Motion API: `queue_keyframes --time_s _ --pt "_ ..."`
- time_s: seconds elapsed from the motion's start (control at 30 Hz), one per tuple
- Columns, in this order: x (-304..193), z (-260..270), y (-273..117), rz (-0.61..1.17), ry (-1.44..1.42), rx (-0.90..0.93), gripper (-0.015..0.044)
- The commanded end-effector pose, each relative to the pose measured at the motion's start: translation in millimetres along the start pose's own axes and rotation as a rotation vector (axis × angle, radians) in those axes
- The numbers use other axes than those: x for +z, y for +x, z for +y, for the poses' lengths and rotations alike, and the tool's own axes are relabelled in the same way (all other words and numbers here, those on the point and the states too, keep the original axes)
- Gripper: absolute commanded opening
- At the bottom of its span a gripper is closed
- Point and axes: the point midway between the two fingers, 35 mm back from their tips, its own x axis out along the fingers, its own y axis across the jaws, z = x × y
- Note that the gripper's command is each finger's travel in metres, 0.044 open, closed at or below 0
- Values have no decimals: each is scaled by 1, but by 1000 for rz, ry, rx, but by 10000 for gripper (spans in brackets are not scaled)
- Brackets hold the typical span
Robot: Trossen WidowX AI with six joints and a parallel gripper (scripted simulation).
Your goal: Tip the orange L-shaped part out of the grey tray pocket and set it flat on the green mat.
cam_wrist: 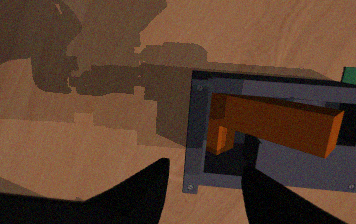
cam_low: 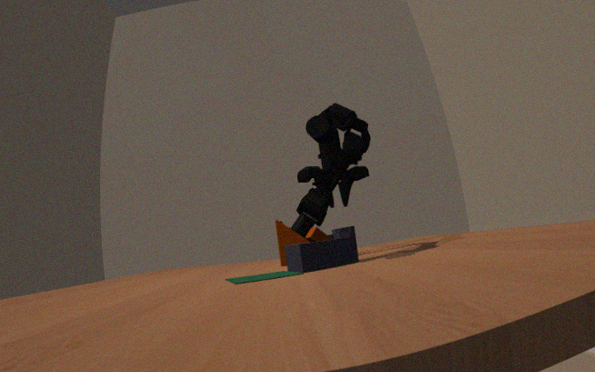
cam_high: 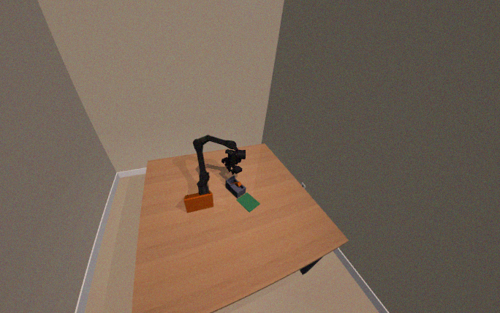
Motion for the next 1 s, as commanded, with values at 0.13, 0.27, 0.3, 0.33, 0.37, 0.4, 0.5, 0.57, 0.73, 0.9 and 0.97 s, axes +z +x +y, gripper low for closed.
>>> queue_keyframes --time_s 0.13,0.27,0.3,0.33,0.37,0.4,0.5,0.57,0.73,0.9,0.97 --pt "0 -1 0 0 20 0 206" --pt "2 -11 0 2 250 0 280" --pt "3 -16 -1 3 343 -1 280" --pt "4 -20 -1 4 446 -1 280" --pt "5 -25 -1 5 553 -1 280" --pt "6 -31 -1 6 660 -2 280" --pt "8 -46 -2 9 983 -3 280" --pt "9 -57 -2 10 1198 -4 280" --pt "10 -75 -2 14 1569 -6 280" --pt "10 -75 -2 14 1569 -6 280" --pt "10 -75 -2 14 1569 -6 280"
